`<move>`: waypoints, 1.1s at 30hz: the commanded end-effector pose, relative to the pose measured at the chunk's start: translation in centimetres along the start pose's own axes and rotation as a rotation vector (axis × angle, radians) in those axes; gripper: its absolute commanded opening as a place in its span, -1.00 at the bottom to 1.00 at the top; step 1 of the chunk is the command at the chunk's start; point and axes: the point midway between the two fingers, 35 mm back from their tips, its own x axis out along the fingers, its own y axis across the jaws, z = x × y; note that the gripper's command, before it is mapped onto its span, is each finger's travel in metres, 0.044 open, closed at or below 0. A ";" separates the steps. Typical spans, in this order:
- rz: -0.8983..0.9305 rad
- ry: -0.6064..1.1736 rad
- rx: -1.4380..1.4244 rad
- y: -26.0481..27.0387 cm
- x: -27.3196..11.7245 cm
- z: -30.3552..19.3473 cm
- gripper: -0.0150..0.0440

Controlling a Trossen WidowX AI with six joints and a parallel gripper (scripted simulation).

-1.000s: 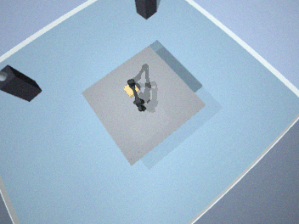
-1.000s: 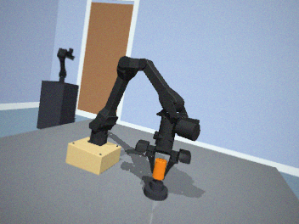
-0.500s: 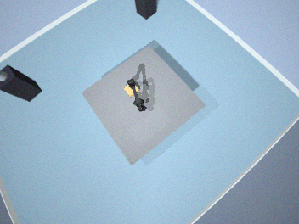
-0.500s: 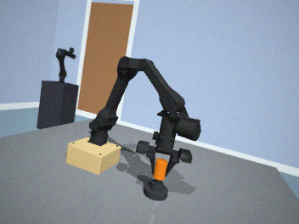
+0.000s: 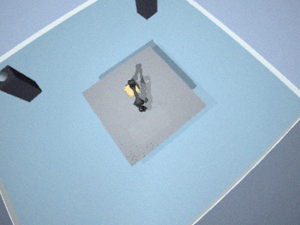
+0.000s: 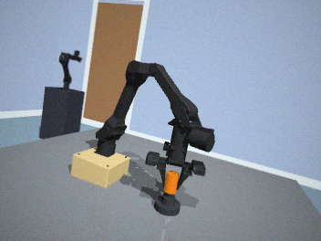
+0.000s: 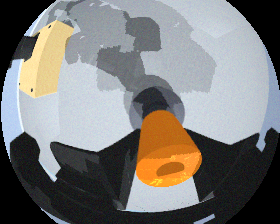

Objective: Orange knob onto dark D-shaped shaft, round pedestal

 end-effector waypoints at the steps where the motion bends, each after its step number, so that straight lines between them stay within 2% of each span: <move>1: -0.005 0.002 -0.014 -0.1 -0.4 -0.1 -0.49; 8: -0.005 0.003 -0.214 -0.3 -0.6 -0.2 -0.49; 33: -0.004 0.003 -0.214 0.0 0.0 0.0 -0.49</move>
